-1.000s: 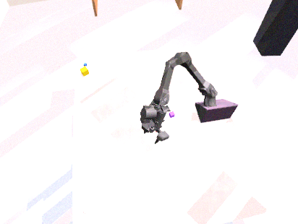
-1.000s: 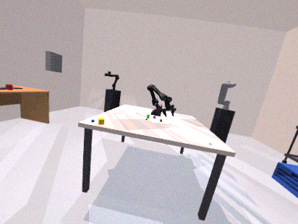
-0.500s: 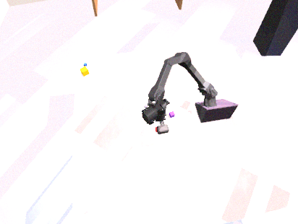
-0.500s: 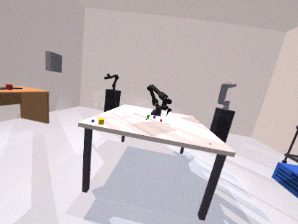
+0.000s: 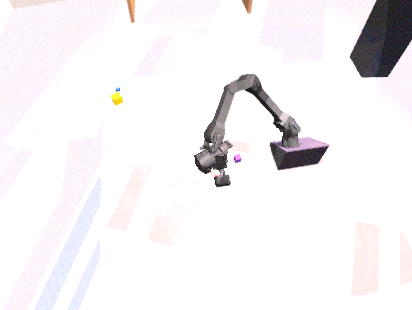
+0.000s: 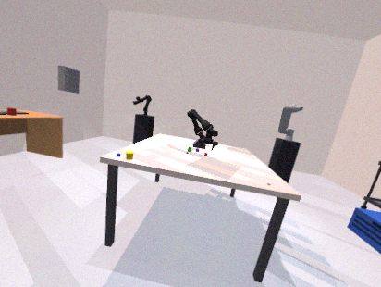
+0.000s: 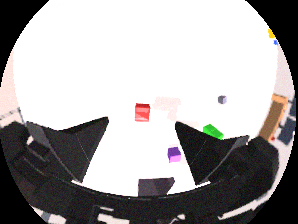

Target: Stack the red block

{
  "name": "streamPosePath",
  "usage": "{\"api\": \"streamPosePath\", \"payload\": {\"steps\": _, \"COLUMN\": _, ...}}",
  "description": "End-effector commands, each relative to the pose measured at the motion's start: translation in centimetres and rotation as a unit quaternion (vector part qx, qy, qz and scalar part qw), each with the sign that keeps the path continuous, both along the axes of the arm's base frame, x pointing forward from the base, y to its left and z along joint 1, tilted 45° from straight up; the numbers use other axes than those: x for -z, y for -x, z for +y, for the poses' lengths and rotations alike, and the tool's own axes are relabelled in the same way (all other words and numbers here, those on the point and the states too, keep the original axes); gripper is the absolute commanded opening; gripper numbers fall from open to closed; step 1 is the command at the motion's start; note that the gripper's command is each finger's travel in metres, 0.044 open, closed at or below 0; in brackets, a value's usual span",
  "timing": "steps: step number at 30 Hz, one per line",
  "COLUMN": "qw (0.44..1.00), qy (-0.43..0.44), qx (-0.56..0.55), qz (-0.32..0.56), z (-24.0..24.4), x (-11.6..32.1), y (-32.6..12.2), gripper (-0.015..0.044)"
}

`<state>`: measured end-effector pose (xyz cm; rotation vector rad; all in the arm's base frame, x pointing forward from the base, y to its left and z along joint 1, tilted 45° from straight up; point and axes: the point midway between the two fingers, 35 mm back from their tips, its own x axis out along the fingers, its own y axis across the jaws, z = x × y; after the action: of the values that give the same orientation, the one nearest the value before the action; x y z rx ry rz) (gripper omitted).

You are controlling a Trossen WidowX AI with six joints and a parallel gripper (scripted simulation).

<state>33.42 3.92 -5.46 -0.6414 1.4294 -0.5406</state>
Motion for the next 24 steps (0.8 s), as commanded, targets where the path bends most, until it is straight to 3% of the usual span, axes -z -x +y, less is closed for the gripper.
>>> {"api": "streamPosePath", "payload": {"steps": 1, "qw": 1.0, "qy": 0.005, "qx": -0.005, "qz": 0.005, "z": -0.6, "x": 0.7, "y": 0.1, "gripper": 0.044}}
{"api": "streamPosePath", "payload": {"steps": 24, "qw": 1.0, "qy": 0.006, "qx": -0.005, "qz": 0.005, "z": -2.7, "x": 2.9, "y": -0.2, "gripper": 0.044}}
